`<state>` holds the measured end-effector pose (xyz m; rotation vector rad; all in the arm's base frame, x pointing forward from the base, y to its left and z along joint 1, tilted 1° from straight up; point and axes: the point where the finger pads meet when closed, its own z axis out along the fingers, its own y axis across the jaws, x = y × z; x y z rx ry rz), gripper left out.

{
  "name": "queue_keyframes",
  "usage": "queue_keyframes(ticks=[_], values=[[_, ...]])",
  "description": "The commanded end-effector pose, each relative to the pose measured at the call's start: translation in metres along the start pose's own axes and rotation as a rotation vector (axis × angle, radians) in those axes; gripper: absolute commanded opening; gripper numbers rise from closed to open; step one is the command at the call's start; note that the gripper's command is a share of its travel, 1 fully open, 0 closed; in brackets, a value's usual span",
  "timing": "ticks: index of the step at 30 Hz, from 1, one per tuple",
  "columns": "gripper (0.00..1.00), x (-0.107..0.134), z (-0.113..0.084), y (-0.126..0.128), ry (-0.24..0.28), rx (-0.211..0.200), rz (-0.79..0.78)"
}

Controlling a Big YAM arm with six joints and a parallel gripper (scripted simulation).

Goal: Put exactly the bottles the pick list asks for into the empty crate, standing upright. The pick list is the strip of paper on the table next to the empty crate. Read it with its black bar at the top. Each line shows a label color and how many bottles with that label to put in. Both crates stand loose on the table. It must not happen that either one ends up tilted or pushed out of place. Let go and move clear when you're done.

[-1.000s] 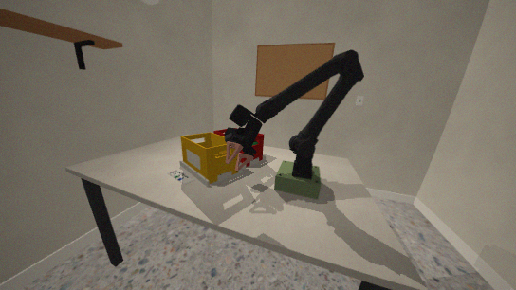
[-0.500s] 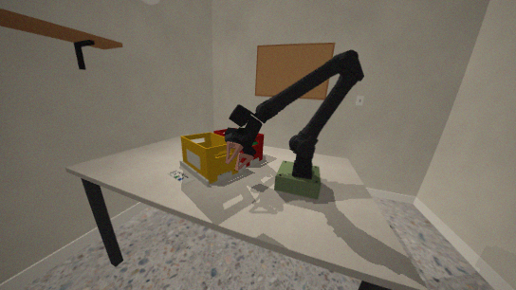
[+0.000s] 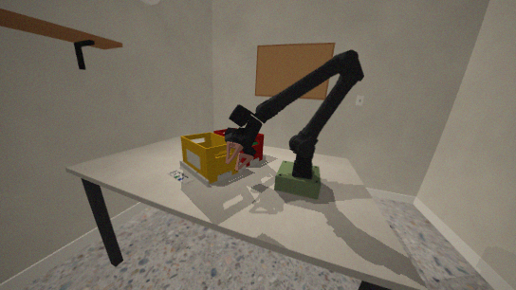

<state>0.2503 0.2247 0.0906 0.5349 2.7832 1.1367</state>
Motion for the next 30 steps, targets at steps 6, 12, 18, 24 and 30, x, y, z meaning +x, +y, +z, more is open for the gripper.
queue_keyframes(ticks=[6,12,18,24,30], values=[[0.61,-0.01,-0.036,0.053,-0.031,-0.048,-0.032],[0.61,-0.008,-0.061,0.073,-0.033,-0.05,-0.034],[0.61,-0.008,-0.071,0.082,-0.024,-0.033,-0.023],[0.61,-0.004,-0.101,0.106,-0.037,-0.052,-0.036],[0.61,0.0,-0.122,0.125,-0.031,-0.046,-0.035]])
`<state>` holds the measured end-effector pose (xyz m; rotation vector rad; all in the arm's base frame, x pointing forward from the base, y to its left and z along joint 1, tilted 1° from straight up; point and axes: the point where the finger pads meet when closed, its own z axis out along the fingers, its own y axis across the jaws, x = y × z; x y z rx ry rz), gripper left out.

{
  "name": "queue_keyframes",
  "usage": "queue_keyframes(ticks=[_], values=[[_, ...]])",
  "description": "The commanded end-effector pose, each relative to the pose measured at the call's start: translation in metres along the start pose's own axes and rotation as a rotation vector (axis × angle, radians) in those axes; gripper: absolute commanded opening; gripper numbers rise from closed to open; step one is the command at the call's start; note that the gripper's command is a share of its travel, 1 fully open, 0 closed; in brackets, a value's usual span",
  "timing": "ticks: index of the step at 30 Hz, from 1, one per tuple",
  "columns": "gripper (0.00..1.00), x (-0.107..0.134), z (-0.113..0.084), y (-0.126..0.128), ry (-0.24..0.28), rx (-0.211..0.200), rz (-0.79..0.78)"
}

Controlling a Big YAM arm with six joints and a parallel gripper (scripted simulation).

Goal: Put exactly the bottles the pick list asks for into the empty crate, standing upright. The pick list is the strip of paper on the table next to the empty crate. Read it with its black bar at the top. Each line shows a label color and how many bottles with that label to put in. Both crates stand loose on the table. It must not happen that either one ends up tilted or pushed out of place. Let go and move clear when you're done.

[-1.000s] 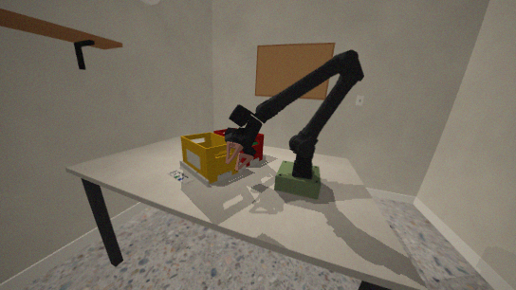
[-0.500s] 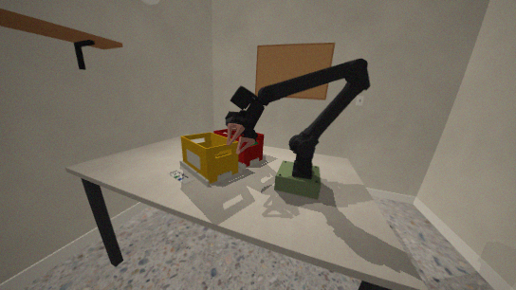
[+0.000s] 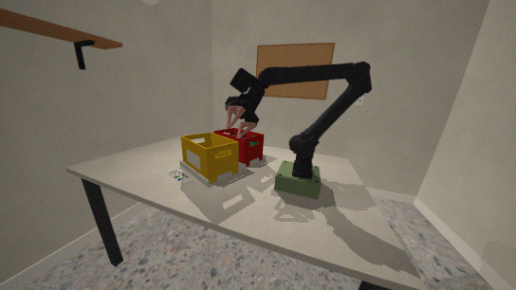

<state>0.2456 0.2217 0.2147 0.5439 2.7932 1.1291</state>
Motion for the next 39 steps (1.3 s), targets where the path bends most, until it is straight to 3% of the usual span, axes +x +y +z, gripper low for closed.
queue_keyframes(ticks=[1,5,18,21,36,38,39], values=[[0.61,-0.008,-0.036,0.046,-0.038,-0.059,-0.045],[0.61,-0.01,-0.037,0.05,-0.029,-0.044,-0.034],[0.61,-0.003,-0.087,0.091,-0.029,-0.044,-0.034],[0.61,-0.003,-0.089,0.093,-0.029,-0.044,-0.034],[0.61,-0.019,-0.049,0.141,0.043,0.325,-0.376],[0.61,-0.019,-0.049,0.141,0.043,0.325,-0.376],[0.61,-0.02,-0.045,0.145,0.051,0.348,-0.399]])
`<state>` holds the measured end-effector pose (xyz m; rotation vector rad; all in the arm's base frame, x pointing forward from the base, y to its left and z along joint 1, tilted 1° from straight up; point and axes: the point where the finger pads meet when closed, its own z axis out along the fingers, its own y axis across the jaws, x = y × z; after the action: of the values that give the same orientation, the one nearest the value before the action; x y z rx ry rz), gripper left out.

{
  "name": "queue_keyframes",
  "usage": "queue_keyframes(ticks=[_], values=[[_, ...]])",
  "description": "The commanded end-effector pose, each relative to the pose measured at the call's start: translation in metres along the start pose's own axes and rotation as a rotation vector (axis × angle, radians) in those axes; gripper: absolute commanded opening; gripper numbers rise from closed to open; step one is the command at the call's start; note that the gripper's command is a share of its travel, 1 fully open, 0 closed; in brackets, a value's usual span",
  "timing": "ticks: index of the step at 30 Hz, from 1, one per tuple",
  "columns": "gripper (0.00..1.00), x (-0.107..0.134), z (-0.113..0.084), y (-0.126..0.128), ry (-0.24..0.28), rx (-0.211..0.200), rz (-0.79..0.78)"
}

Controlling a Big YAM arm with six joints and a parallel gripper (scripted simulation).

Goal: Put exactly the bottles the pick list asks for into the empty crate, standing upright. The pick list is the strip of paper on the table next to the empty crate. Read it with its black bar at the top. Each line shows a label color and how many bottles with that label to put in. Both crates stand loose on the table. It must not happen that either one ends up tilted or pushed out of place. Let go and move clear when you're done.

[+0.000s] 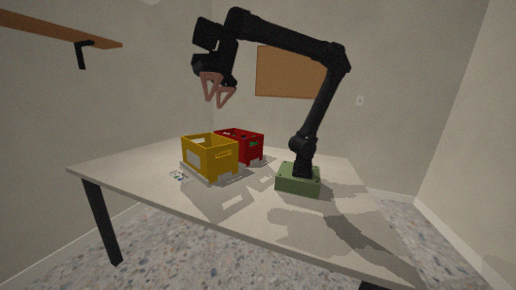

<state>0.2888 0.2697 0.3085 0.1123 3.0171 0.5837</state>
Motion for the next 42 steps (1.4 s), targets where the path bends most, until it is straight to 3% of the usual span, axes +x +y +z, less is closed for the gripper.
queue_keyframes(ticks=[1,14,16,19,21,24,26,42], values=[[0.61,-0.011,-0.027,0.029,-0.024,0.006,-0.125],[0.61,-0.025,0.0,0.064,0.082,0.281,-0.442],[0.61,-0.025,0.0,0.064,0.082,0.281,-0.442],[0.61,-0.025,0.001,0.065,0.105,0.332,-0.505],[0.61,-0.029,-0.019,0.06,0.068,0.31,-0.488],[0.61,-0.029,-0.019,0.063,0.07,0.306,-0.492],[0.61,-0.032,-0.003,0.064,0.096,0.325,-0.491],[0.61,-0.03,-0.011,0.064,0.083,0.315,-0.493]])
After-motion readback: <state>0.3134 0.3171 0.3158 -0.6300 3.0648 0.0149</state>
